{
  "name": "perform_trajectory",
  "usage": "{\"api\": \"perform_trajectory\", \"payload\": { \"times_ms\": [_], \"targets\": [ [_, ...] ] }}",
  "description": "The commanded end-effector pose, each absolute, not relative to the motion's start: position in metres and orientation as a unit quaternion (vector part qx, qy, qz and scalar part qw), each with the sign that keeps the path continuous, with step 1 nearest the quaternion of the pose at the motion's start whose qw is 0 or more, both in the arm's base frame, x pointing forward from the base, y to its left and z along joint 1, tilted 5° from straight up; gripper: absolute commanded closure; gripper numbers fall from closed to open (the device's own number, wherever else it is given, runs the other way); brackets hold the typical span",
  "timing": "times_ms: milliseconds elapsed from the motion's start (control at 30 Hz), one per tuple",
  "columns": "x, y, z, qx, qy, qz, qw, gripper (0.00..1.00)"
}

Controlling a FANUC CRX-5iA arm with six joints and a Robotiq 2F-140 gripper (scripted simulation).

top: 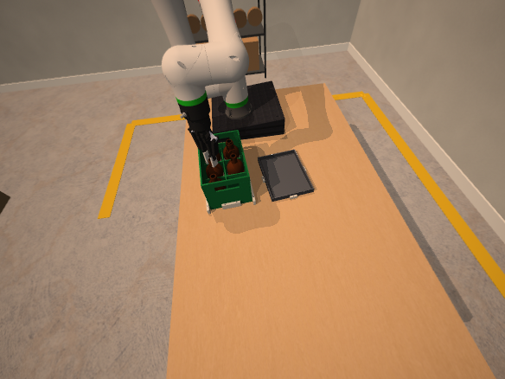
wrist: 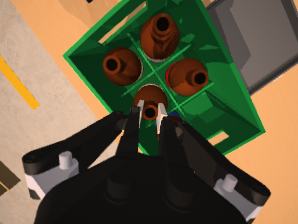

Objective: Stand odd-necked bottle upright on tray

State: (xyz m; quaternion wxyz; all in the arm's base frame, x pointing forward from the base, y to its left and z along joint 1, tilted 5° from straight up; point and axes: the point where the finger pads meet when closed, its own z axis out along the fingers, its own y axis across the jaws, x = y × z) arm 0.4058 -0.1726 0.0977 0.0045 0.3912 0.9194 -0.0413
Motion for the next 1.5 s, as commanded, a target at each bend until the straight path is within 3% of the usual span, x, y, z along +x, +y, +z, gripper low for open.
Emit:
{"api": "perform_trajectory", "payload": {
  "times_ms": [0, 633, 667, 1467],
  "targets": [
    [0.4062, -0.1727, 0.0983, 0.391, 0.919, -0.041, 0.005, 0.9],
    [0.4062, -0.1727, 0.0983, 0.391, 0.919, -0.041, 0.005, 0.9],
    [0.4062, -0.1727, 0.0983, 0.391, 0.919, -0.041, 0.005, 0.56],
    [0.4062, -0.1727, 0.0983, 0.391, 0.919, -0.041, 0.005, 0.56]
  ]
}}
